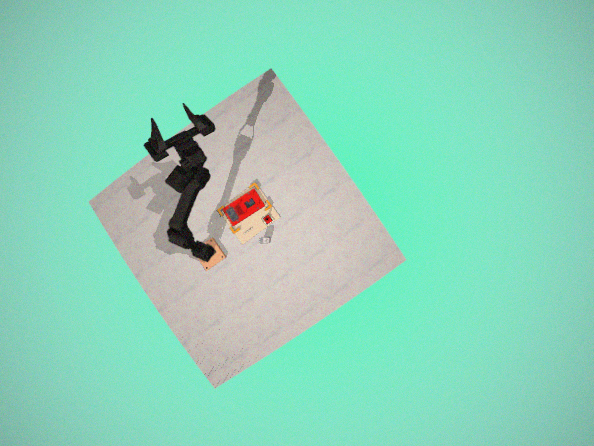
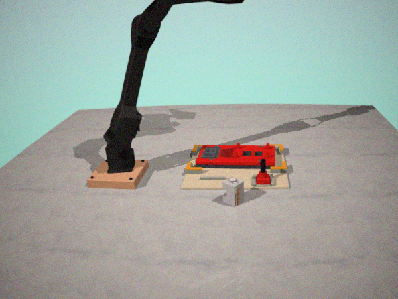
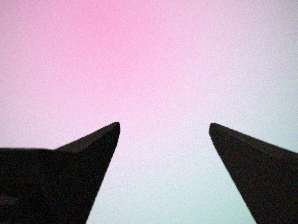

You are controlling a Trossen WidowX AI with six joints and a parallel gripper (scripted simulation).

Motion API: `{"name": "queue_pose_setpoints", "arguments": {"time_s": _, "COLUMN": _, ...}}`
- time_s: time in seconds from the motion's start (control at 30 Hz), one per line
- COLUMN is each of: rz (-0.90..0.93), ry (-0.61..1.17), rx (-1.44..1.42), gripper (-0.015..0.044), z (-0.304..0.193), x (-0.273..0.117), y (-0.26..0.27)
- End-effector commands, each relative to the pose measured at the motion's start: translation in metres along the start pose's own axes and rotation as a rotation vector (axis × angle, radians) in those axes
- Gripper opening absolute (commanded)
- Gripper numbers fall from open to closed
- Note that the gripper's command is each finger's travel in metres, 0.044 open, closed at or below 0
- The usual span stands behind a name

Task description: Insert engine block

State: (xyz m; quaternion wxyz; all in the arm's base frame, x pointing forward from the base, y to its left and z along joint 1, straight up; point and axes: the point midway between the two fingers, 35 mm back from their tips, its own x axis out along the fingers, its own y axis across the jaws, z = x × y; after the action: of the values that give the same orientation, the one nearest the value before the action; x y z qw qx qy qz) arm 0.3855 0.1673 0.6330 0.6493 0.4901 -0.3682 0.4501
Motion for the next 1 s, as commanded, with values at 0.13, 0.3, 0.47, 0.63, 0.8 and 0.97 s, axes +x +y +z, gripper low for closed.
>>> {"name": "queue_pose_setpoints", "arguments": {"time_s": 0.13, "rz": -0.055, "ry": 0.02, "rx": -0.063, "gripper": 0.044, "z": 0.002, "x": -0.002, "y": -0.015}}
{"name": "queue_pose_setpoints", "arguments": {"time_s": 0.3, "rz": -0.165, "ry": 0.065, "rx": -0.187, "gripper": 0.044, "z": 0.007, "x": -0.009, "y": -0.046}}
{"name": "queue_pose_setpoints", "arguments": {"time_s": 0.47, "rz": -0.273, "ry": 0.116, "rx": -0.311, "gripper": 0.044, "z": 0.015, "x": -0.019, "y": -0.075}}
{"name": "queue_pose_setpoints", "arguments": {"time_s": 0.63, "rz": -0.379, "ry": 0.175, "rx": -0.433, "gripper": 0.044, "z": 0.024, "x": -0.032, "y": -0.104}}
{"name": "queue_pose_setpoints", "arguments": {"time_s": 0.8, "rz": -0.484, "ry": 0.244, "rx": -0.551, "gripper": 0.044, "z": 0.034, "x": -0.049, "y": -0.132}}
{"name": "queue_pose_setpoints", "arguments": {"time_s": 0.97, "rz": -0.587, "ry": 0.322, "rx": -0.664, "gripper": 0.044, "z": 0.046, "x": -0.068, "y": -0.158}}
